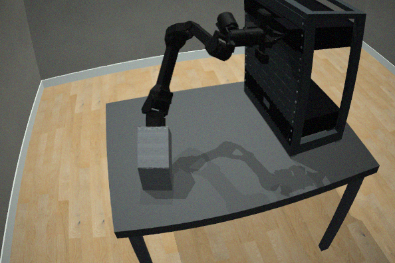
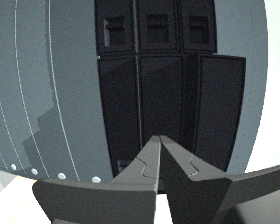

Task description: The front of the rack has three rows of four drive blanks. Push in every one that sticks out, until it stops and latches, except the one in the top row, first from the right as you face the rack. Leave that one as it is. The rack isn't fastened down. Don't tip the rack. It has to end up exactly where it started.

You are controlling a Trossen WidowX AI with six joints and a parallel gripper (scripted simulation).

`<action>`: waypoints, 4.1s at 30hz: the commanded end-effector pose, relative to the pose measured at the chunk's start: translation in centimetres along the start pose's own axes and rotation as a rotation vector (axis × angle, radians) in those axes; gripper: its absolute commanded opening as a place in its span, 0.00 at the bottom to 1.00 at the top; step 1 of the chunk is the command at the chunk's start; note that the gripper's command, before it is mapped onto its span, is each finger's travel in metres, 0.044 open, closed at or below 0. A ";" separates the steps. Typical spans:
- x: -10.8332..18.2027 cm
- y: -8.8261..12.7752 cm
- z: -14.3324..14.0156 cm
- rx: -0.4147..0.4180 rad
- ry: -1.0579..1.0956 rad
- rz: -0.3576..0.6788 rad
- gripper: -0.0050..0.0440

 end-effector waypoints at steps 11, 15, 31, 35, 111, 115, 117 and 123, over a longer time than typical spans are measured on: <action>-0.5 -0.5 -0.8 0.024 0.026 -0.006 0.10; -0.5 -0.5 -0.8 0.024 0.026 -0.006 0.10; -0.5 -0.8 -0.9 0.024 0.026 -0.006 0.10; -0.5 -0.8 -0.9 0.024 0.026 -0.006 0.10; -0.7 -1.4 -1.3 0.024 0.026 -0.006 0.10; -0.7 -1.5 -1.3 0.024 0.026 -0.006 0.10; -0.7 -1.5 -1.3 0.024 0.026 -0.006 0.10; -0.7 -1.7 -1.4 0.024 0.026 -0.006 0.10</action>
Point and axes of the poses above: the point midway between the two fingers, 35 mm back from their tips, its own y axis back along the fingers, its own z axis across the jaws, x = y × z, the point moved 8 cm from there along y, back along the fingers, and after that the axes turned 7 degrees about y, right-handed, at the moved point
